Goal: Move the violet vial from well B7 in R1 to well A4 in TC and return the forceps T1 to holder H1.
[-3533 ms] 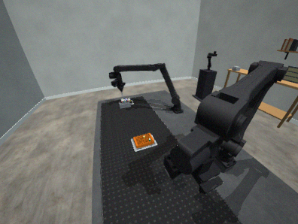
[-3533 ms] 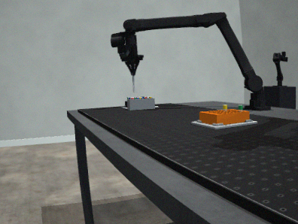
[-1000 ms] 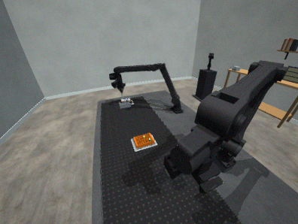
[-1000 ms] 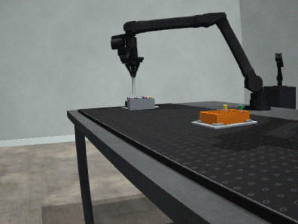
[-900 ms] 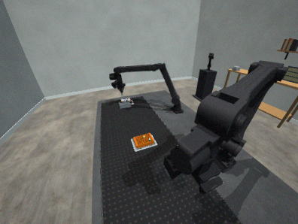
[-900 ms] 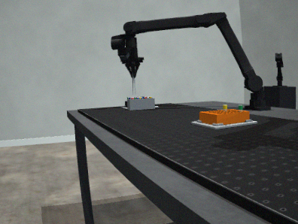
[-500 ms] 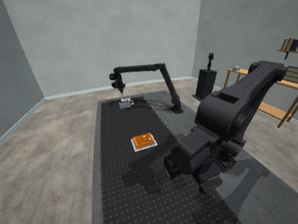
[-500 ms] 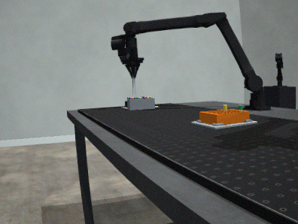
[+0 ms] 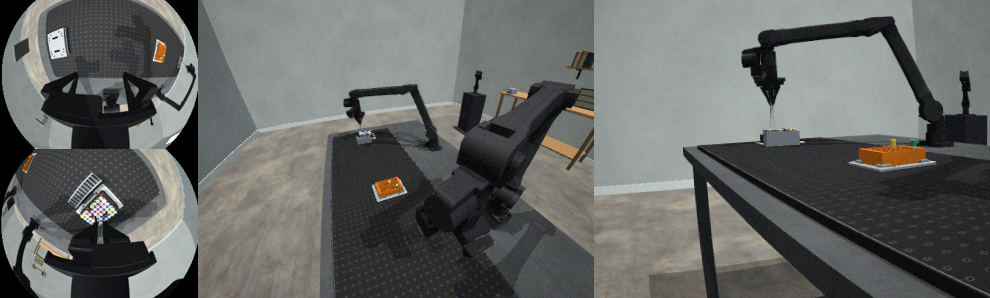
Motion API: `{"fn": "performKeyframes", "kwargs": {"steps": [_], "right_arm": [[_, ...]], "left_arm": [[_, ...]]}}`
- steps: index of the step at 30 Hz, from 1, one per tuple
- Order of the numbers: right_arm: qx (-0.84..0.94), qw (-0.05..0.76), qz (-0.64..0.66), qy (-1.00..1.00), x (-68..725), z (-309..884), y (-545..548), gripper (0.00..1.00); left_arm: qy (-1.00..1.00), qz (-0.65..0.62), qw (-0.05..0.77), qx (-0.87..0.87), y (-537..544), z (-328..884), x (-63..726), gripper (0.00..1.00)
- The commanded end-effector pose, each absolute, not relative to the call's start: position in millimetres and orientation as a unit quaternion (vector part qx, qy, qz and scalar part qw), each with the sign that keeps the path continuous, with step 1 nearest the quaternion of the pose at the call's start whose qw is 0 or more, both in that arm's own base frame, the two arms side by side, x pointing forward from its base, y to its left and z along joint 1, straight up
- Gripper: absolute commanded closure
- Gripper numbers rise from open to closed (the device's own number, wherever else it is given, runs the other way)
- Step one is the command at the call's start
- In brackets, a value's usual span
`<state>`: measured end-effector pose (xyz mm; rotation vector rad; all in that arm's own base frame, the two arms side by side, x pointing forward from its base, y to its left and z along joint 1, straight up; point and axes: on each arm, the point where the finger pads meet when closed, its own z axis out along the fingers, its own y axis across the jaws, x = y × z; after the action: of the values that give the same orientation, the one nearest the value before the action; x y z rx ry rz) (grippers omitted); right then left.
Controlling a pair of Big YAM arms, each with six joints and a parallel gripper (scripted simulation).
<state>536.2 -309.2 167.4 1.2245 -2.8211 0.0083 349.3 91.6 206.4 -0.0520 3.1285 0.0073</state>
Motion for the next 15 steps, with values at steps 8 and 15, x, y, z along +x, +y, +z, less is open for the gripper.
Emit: {"fn": "performKeyframes", "kwargs": {"steps": [8, 15], "right_arm": [[0.406, 0.016, 0.024, -0.914, 551, 179, -311, 0.89], [0.406, 0.029, 0.007, -0.913, 543, 164, -306, 0.89]], "left_arm": [[1.000, -0.003, -0.007, -0.007, 87, 198, 349, 0.00], [1.000, -0.003, -0.007, -0.007, 87, 198, 349, 0.00]]}}
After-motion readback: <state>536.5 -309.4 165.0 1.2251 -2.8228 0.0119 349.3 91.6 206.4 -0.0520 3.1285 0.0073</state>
